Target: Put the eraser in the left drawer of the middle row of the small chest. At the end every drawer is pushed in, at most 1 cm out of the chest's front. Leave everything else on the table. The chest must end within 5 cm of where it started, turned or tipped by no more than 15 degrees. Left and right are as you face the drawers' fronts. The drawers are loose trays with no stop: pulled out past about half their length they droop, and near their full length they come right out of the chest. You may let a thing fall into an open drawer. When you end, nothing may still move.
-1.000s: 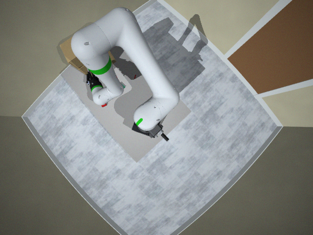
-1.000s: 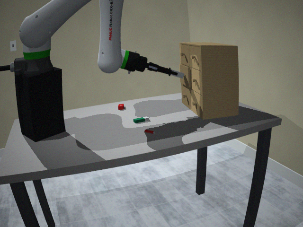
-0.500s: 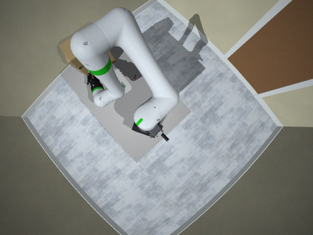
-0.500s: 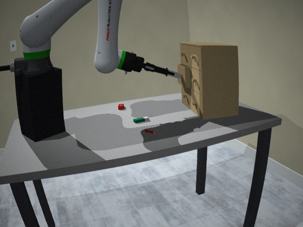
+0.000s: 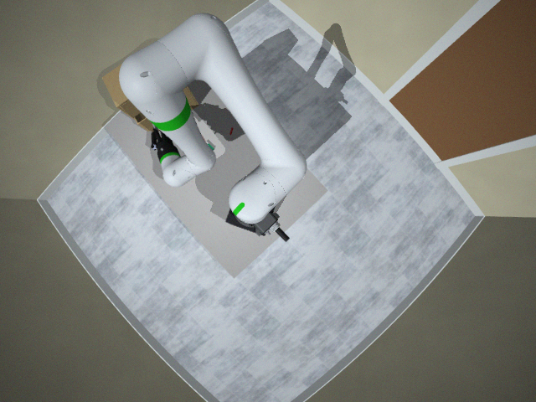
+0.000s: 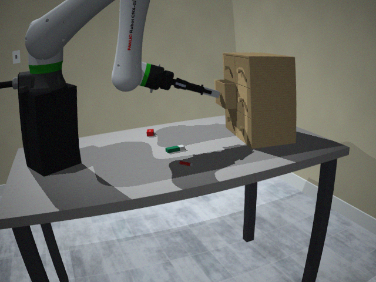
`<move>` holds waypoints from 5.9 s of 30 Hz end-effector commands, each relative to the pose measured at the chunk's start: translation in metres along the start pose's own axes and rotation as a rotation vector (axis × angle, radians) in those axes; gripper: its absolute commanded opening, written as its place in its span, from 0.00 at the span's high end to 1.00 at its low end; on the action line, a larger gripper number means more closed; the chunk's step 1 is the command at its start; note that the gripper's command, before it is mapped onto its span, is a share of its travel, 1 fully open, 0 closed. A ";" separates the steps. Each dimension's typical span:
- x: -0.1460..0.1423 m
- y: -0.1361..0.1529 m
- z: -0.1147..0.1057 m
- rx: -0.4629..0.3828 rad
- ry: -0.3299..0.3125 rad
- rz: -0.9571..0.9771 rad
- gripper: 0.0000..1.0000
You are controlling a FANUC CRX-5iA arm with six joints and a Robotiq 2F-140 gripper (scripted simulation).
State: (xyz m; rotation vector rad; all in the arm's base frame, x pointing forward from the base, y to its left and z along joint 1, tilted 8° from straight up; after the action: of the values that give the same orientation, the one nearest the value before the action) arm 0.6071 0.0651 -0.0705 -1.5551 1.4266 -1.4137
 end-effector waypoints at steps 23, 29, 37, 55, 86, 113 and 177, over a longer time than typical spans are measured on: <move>-0.002 0.008 -0.022 0.000 0.000 0.000 0.92; -0.002 0.008 -0.023 0.000 0.000 0.000 0.92; -0.002 0.008 -0.024 0.000 0.000 0.000 0.92; -0.002 0.008 -0.024 0.000 0.000 0.000 0.85; -0.005 0.025 -0.071 0.000 0.000 0.000 0.80; -0.005 0.023 -0.125 -0.003 0.000 0.000 0.80; 0.009 -0.041 -0.186 -0.674 -0.143 0.000 0.80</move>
State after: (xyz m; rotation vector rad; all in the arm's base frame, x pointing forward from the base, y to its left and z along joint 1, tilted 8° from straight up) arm 0.4434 0.1071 0.0118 -1.9401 1.8341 -0.8531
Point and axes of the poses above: the point where the finger pads meet when closed, its own z axis out along the fingers, its own x axis across the jaws, y = z × x, the point moved 5 cm from there along -z, back along the fingers, and after that the axes turned 12 degrees about -z, right-handed, at the moved point
